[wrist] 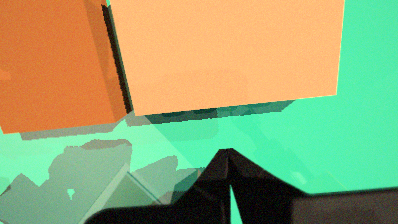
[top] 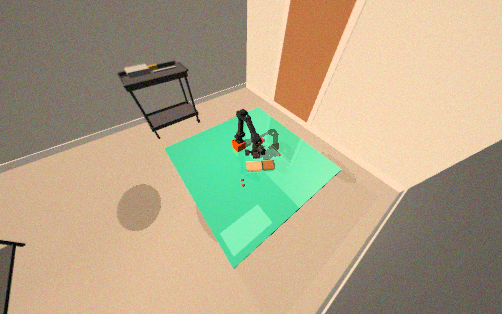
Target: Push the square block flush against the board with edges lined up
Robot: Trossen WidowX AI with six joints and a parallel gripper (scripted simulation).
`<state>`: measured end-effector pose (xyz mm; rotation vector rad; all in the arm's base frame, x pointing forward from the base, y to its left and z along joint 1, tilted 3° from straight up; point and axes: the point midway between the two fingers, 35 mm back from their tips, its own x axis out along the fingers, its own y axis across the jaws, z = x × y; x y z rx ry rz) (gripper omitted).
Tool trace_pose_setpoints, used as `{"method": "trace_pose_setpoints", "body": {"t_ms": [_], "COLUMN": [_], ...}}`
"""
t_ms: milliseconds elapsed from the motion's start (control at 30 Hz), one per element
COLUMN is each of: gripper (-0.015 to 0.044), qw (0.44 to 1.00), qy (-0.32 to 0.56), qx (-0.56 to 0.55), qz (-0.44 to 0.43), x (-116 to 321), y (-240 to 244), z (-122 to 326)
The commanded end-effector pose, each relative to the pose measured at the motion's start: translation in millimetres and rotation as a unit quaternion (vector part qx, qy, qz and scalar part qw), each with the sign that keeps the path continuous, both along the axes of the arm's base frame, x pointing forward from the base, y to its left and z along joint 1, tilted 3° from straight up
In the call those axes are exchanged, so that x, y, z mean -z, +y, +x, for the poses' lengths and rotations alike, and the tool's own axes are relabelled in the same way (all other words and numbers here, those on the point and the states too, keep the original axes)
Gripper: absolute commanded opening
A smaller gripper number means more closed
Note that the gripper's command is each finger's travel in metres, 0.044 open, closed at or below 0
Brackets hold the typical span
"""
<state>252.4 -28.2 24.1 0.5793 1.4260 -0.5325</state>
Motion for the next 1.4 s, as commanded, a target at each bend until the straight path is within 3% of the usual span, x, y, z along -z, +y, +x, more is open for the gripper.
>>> {"method": "trace_pose_setpoints", "body": {"t_ms": [0,333,500,700,1367], "gripper": [0.0,0.0,0.0,0.0,0.0], "qw": [1.0,1.0,1.0,1.0,1.0], "qy": [-0.005,-0.005,-0.005,-0.005,-0.004], "qx": [0.0,0.003,0.001,0.002,0.003], "qz": [-0.001,-0.004,-0.005,-0.004,-0.004], "x": [-8.7,-9.6,-4.3,43.7,46.5], "y": [-25.5,-105.4,-105.7,-105.7,-92.8], "z": [36.9,103.6,104.2,108.4,94.4]}}
